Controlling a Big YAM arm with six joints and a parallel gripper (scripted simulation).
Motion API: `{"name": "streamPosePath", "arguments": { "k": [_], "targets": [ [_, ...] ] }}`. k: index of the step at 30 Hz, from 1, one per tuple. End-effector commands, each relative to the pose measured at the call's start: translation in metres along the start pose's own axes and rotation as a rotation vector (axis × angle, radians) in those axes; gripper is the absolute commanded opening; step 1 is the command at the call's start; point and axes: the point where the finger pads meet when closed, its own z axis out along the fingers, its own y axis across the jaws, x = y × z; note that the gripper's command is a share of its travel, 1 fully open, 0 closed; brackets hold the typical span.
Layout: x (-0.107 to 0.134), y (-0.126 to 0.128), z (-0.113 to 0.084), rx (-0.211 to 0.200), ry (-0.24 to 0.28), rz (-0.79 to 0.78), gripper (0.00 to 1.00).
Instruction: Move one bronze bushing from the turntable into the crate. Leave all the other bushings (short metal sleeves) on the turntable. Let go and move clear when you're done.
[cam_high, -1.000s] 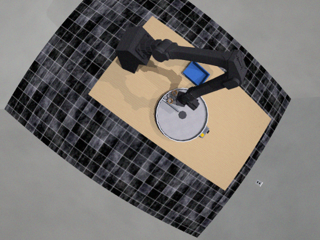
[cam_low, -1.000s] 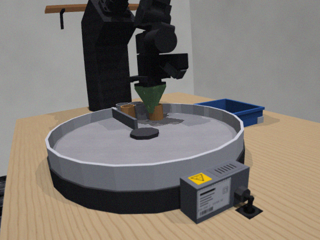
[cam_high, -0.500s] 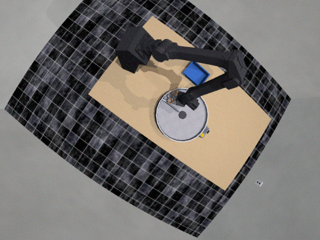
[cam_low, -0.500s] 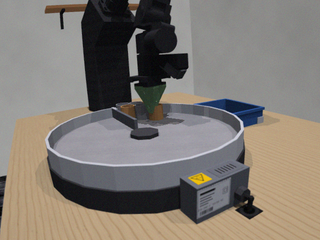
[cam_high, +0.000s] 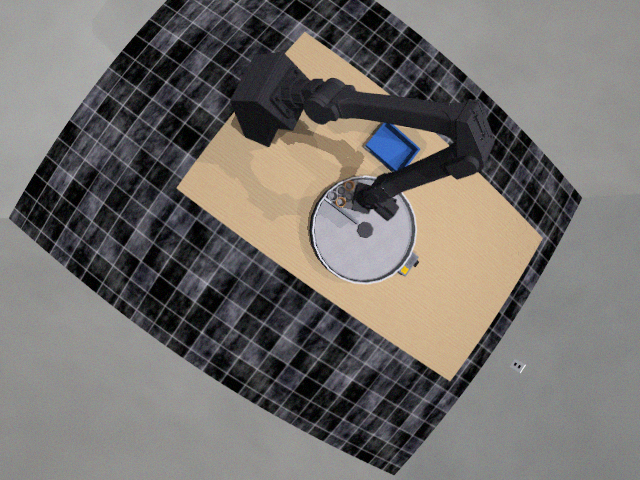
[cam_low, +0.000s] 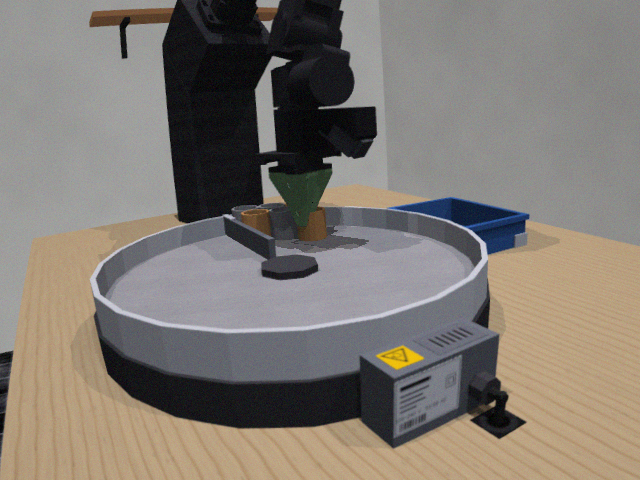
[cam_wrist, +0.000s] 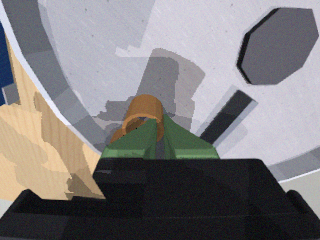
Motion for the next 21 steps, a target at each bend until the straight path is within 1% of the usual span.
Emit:
{"name": "streamPosePath", "arguments": {
  "k": [1, 9, 11, 12, 14, 16, 18, 21],
  "targets": [
    [0.001, 0.007, 0.011, -0.014, 0.002, -0.001, 0.00],
    [0.001, 0.007, 0.010, -0.014, 0.002, -0.001, 0.00],
    [0.006, 0.007, 0.008, -0.018, 0.016, 0.002, 0.00],
    [0.014, 0.008, 0.005, -0.023, 0.034, 0.008, 0.00],
    [0.004, -0.001, -0.011, -0.001, 0.007, 0.001, 0.00],
    [0.005, -0.003, -0.019, 0.002, 0.007, 0.000, 0.00],
    [0.005, -0.003, -0.019, 0.002, 0.007, 0.000, 0.00],
    [0.004, -0.003, -0.032, 0.002, 0.006, 0.000, 0.00]
  ]
}}
